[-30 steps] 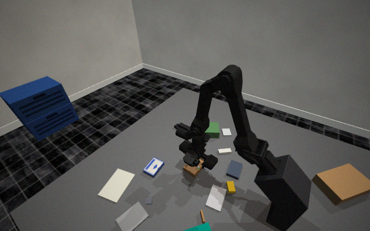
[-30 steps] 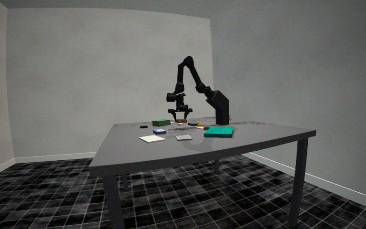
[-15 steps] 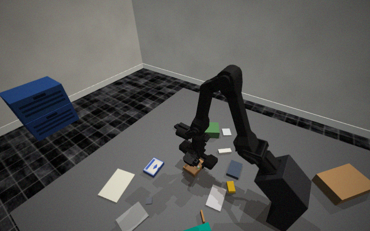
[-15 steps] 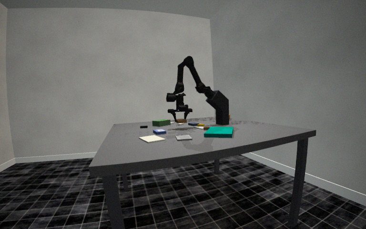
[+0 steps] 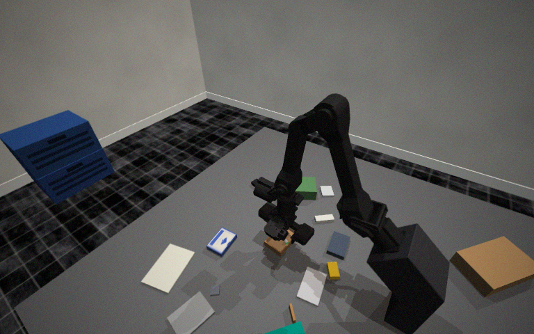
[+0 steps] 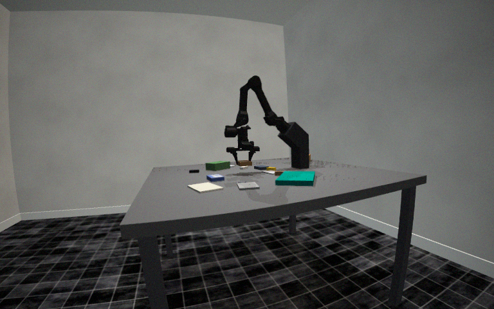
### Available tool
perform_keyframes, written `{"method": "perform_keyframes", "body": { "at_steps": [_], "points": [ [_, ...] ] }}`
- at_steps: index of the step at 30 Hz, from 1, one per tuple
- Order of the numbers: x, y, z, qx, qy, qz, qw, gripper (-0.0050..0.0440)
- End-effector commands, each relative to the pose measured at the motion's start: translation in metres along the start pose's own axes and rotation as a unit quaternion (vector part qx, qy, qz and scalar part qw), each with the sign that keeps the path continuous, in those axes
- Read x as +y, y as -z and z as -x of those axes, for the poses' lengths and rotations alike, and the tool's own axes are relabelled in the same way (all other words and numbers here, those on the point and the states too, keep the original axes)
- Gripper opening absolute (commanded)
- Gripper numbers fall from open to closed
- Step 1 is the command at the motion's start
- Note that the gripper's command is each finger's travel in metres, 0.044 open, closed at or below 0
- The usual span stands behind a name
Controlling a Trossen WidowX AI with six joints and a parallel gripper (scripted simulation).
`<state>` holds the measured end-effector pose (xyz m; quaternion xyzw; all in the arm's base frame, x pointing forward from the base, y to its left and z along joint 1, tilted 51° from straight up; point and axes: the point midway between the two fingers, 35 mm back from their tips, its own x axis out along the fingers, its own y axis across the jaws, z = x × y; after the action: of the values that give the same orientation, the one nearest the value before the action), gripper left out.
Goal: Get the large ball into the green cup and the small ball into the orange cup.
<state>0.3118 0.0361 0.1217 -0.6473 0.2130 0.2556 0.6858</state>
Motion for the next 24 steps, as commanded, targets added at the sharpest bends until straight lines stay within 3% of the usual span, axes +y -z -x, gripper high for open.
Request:
{"method": "perform_keyframes", "body": {
  "at_steps": [1, 24],
  "points": [
    [0.0005, -0.0006, -0.0002, -0.002, -0.002, 0.002, 1.000, 0.0000],
    [0.0004, -0.0008, -0.0001, 0.001, -0.003, 0.002, 1.000, 0.0000]
  ]
}}
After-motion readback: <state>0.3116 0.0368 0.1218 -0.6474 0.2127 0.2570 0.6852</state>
